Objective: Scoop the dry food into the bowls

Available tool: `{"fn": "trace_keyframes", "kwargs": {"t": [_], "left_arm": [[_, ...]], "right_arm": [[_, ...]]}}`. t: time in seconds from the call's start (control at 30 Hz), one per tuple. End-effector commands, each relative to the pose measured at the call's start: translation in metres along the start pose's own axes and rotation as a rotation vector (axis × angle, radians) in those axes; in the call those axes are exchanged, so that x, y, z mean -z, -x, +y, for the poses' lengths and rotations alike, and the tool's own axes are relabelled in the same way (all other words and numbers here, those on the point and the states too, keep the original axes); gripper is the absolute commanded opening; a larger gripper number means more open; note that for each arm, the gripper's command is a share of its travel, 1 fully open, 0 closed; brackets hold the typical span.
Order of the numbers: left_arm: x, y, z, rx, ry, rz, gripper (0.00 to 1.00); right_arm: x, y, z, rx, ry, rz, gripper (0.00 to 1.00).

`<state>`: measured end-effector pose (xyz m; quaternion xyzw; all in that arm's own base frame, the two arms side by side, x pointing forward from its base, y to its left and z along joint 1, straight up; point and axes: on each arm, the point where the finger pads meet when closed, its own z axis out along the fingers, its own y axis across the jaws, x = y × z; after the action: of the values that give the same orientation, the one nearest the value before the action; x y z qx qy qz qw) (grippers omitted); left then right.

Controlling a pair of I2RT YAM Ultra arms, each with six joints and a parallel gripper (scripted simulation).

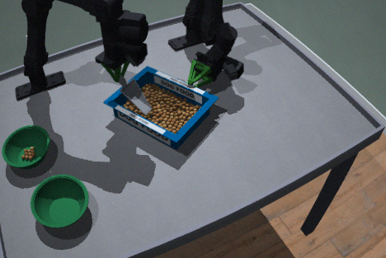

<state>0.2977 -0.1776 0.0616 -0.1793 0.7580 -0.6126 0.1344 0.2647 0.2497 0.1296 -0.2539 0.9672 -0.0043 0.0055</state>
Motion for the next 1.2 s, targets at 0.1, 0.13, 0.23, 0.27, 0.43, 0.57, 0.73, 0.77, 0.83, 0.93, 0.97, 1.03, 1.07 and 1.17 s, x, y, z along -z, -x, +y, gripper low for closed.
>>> {"fn": "trace_keyframes", "kwargs": {"t": [0.1, 0.13, 0.23, 0.27, 0.43, 0.57, 0.73, 0.77, 0.83, 0.93, 0.97, 1.03, 1.07, 1.17], "left_arm": [[-0.013, 0.009, -0.014, -0.062, -0.038, -0.015, 0.26], [-0.013, 0.009, -0.014, -0.062, -0.038, -0.015, 0.26], [-0.016, 0.01, -0.013, -0.061, -0.037, -0.015, 0.26], [-0.016, 0.01, -0.014, -0.065, -0.04, -0.016, 0.26], [-0.014, 0.013, -0.023, -0.094, -0.054, -0.028, 0.26], [-0.014, 0.012, -0.024, -0.096, -0.057, -0.023, 0.26], [-0.014, 0.013, -0.024, -0.097, -0.058, -0.023, 0.26], [-0.014, 0.013, -0.024, -0.097, -0.058, -0.023, 0.26], [-0.015, 0.013, -0.024, -0.099, -0.059, -0.023, 0.26], [-0.015, 0.013, -0.024, -0.099, -0.059, -0.023, 0.26], [-0.015, 0.013, -0.024, -0.099, -0.059, -0.023, 0.26], [-0.015, 0.013, -0.024, -0.099, -0.059, -0.023, 0.26], [-0.015, 0.013, -0.024, -0.099, -0.059, -0.023, 0.26], [-0.015, 0.013, -0.024, -0.099, -0.059, -0.023, 0.26]], "right_arm": [[0.026, 0.011, -0.002, -0.014, 0.012, -0.082, 0.0], [0.026, 0.011, -0.002, -0.014, 0.012, -0.082, 0.0], [0.026, 0.011, -0.002, -0.014, 0.012, -0.082, 0.0], [0.026, 0.011, -0.002, -0.014, 0.012, -0.082, 0.0], [0.014, 0.004, 0.004, -0.003, 0.003, -0.077, 0.0], [0.019, 0.002, 0.006, -0.006, 0.002, -0.107, 0.0], [0.026, 0.001, 0.008, 0.0, 0.008, -0.125, 0.0], [0.023, -0.002, 0.007, -0.007, -0.001, -0.13, 0.0], [0.024, -0.004, 0.008, -0.007, -0.003, -0.14, 0.0], [0.03, -0.005, 0.01, -0.008, 0.0, -0.168, 0.0], [0.031, -0.005, 0.011, -0.008, 0.0, -0.176, 0.0], [0.034, -0.006, 0.012, -0.008, 0.0, -0.193, 0.0], [0.036, -0.007, 0.012, -0.009, 0.0, -0.2, 0.0], [0.039, -0.009, 0.013, -0.01, -0.001, -0.22, 0.0]]}}
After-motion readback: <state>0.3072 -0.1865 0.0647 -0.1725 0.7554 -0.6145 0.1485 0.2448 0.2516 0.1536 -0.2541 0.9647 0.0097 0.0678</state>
